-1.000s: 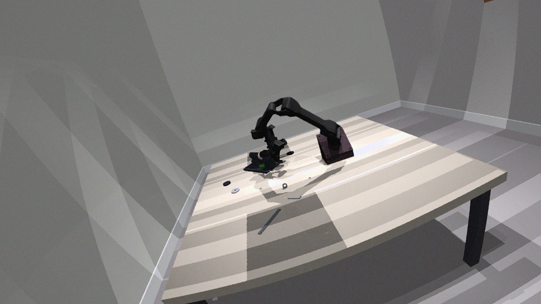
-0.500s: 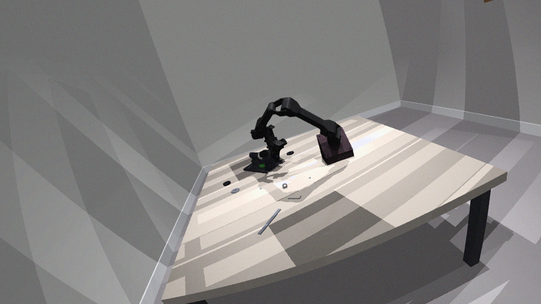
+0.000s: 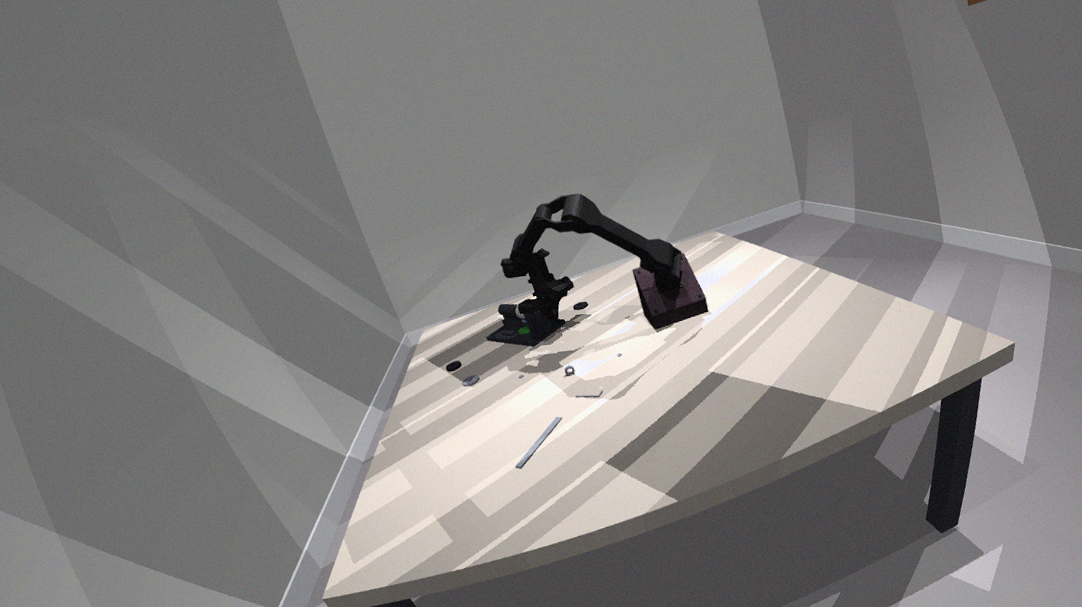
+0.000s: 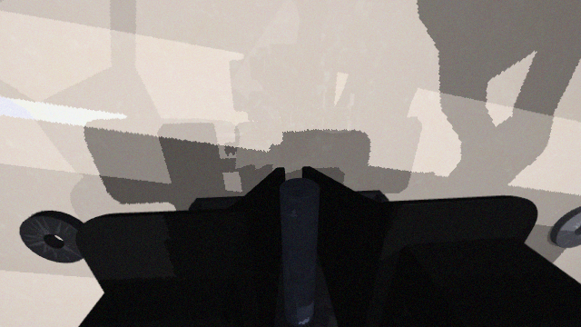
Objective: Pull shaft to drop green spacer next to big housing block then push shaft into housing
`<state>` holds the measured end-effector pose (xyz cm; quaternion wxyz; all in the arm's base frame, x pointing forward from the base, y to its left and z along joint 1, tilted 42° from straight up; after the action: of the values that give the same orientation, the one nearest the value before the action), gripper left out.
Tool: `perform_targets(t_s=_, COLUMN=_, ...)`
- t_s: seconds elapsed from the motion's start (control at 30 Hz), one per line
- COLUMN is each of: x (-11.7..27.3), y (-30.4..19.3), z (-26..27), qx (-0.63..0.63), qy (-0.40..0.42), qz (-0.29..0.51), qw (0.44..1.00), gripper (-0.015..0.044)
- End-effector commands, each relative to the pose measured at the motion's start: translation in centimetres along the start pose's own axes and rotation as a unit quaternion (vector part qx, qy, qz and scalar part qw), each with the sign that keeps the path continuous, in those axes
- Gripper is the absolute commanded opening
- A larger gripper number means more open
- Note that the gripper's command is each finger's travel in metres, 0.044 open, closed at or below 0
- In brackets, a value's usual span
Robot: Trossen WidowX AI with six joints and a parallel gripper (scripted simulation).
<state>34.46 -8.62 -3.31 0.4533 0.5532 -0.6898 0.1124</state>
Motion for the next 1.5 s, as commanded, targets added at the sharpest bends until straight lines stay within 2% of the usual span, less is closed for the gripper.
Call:
perform_targets(t_s=0.0, x=0.03, y=0.01, z=0.05, qx=-0.001, qy=0.003, qz=0.001, qw=1.000, gripper=0.0000)
perform_targets(t_s=1.47, x=0.02, y=0.29, z=-0.03, qx=-0.001, qy=0.003, qz=0.001, qw=1.000, gripper=0.0000)
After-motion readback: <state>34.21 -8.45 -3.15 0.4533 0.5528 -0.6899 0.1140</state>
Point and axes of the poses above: the point midway between the two fingers, 35 mm back from their tips, its own x axis back along the fingers, its own z axis across the jaws, y = z × x, the point moved 6 cm from there along x, back along the fingers, and after that the axes turned 13 degrees about x, right-handed, at the moved point
